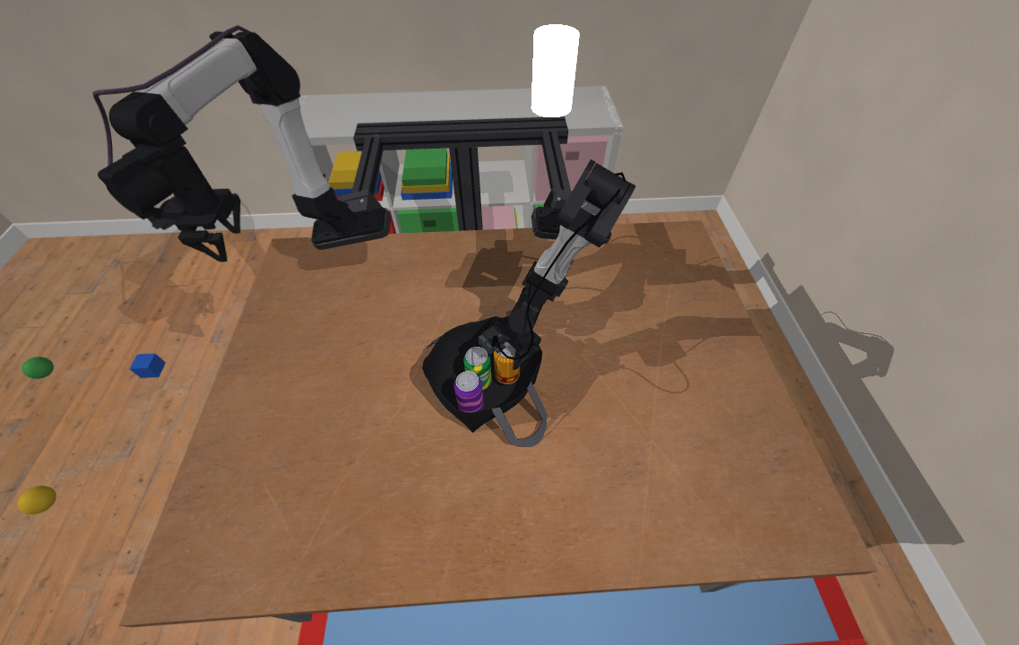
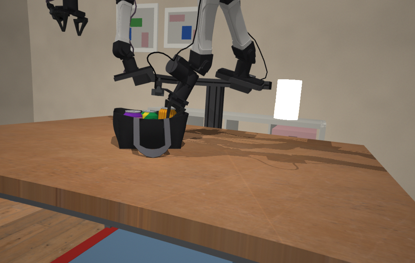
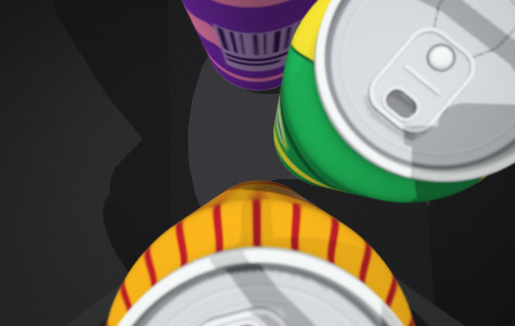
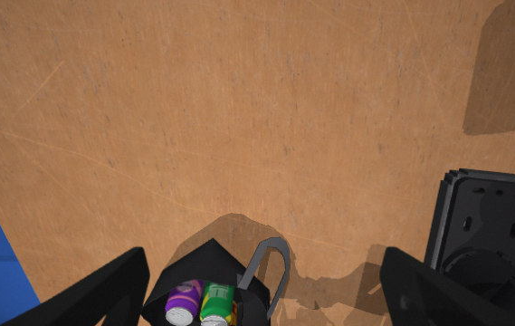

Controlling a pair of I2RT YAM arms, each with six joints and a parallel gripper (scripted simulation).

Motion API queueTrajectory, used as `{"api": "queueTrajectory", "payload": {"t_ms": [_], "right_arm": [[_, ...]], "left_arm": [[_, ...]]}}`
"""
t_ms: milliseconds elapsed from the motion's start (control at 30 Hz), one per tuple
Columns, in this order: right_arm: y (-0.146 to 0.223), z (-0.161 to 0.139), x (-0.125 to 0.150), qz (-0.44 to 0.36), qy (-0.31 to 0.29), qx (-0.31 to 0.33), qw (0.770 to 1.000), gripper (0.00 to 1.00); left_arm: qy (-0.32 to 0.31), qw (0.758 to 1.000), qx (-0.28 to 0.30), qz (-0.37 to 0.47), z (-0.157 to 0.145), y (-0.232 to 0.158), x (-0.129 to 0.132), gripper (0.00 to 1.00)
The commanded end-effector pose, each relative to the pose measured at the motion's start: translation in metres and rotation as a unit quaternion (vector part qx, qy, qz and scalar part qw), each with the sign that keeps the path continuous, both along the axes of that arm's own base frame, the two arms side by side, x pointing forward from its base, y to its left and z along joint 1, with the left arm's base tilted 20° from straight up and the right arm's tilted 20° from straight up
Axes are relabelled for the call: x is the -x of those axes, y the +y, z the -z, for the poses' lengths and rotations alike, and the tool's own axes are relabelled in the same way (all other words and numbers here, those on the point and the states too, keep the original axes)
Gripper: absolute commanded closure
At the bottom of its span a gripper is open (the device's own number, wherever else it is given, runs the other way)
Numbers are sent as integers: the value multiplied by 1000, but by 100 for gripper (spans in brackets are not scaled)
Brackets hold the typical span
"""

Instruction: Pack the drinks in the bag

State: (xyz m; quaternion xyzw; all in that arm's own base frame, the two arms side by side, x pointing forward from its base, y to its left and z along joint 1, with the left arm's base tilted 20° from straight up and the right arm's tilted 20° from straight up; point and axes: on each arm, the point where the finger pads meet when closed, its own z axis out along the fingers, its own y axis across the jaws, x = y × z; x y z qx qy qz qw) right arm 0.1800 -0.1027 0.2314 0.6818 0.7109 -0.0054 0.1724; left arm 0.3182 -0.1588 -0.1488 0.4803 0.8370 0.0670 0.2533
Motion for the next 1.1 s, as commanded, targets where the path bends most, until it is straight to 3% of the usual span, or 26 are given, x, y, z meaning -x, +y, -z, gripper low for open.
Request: {"api": "queueTrajectory", "payload": {"t_ms": [0, 900, 1000, 1033, 1067], "right_arm": [[-2, -8, -3, -4, -15, 11, 1000, 14], [-2, -8, -3, -4, -15, 11, 1000, 14], [-2, -8, -3, -4, -15, 11, 1000, 14], [-2, -8, -3, -4, -15, 11, 1000, 14], [-2, -8, -3, -4, -15, 10, 1000, 14]], "left_arm": [[-44, 998, 34, 7, -13, -15, -25, 30], [-39, 999, 31, 14, 4, -14, -23, 30], [-56, 997, 41, 13, -11, -20, -32, 30], [-55, 998, 41, 13, -10, -20, -31, 16], [-55, 998, 41, 12, -10, -20, -31, 16]]}}
